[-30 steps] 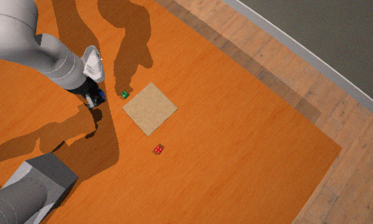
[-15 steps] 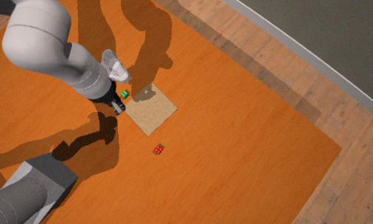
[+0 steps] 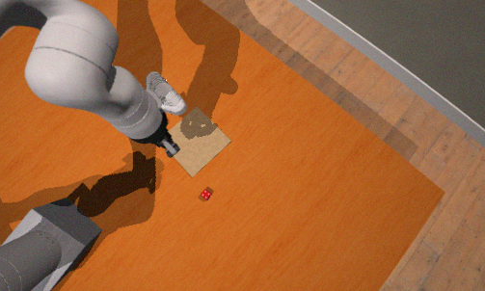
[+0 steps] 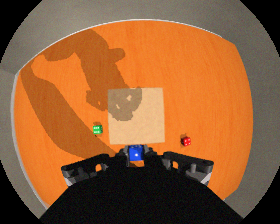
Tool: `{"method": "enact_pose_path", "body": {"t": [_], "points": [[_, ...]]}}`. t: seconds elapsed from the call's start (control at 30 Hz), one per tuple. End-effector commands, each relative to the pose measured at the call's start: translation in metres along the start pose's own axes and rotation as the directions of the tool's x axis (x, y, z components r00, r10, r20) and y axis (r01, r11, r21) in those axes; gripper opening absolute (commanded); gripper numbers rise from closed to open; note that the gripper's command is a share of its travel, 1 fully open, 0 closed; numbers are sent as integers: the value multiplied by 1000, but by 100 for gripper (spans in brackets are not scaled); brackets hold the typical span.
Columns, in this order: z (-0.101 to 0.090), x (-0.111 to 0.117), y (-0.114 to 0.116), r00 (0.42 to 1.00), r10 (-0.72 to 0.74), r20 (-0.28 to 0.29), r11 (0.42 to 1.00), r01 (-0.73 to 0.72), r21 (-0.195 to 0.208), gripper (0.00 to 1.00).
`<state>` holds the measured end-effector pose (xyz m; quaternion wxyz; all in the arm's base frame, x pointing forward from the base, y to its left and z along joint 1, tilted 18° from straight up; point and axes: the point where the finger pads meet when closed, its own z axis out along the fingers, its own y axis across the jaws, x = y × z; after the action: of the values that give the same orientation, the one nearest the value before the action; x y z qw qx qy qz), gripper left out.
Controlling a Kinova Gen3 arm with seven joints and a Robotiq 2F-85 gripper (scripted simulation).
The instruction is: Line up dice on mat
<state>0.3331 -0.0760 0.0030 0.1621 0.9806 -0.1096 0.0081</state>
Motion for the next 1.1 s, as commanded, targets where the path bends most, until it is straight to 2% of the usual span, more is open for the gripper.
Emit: {"method": "enact_pose_path", "body": {"t": [0.0, 0.57, 1.07], "points": [[0, 0, 1, 1000, 3, 0, 1000, -3, 1, 15], [2, 0, 1, 1000, 3, 0, 1000, -3, 2, 15], [35, 0, 1, 1000, 2, 0, 1000, -2, 3, 15]]}}
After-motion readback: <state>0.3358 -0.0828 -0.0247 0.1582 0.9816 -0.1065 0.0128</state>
